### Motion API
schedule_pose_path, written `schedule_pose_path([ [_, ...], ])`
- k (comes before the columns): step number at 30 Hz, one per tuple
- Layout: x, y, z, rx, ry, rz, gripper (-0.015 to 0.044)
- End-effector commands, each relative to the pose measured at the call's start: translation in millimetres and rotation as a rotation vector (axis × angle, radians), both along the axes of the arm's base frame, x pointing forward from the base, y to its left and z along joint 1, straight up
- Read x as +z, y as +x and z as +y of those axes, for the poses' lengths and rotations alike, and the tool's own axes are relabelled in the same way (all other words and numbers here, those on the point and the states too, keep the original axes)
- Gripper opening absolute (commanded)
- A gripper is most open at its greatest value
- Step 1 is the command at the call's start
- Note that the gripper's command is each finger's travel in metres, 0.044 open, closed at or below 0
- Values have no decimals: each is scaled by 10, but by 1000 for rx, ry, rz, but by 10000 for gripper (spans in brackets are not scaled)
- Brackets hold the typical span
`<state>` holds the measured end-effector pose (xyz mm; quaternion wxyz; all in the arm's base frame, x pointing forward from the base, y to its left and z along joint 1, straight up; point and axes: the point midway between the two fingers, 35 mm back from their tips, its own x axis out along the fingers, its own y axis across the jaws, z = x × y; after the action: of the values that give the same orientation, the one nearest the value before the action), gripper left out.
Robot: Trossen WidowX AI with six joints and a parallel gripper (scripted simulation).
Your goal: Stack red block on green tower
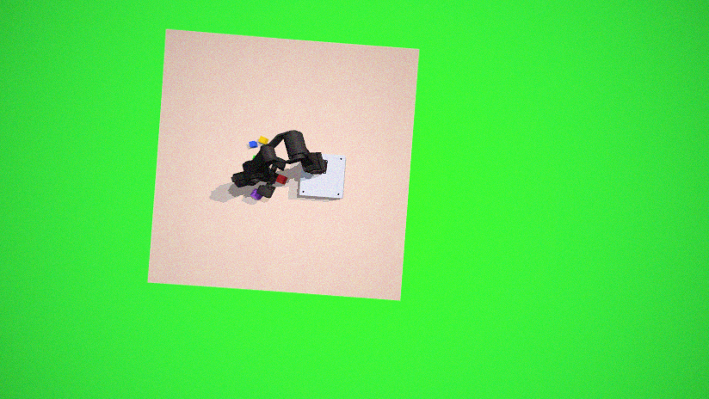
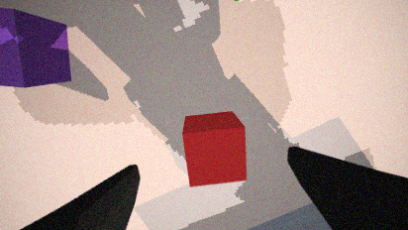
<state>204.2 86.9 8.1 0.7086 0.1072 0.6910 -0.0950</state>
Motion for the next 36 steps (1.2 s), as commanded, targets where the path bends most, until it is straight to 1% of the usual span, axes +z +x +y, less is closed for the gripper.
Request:
schedule_pose_path([
  [1,-74,-17,-3,4,-1,10,440],
  [22,-406,-24,-7,4,-1,10,440],
  [36,-416,-26,-7,4,-1,10,440],
])
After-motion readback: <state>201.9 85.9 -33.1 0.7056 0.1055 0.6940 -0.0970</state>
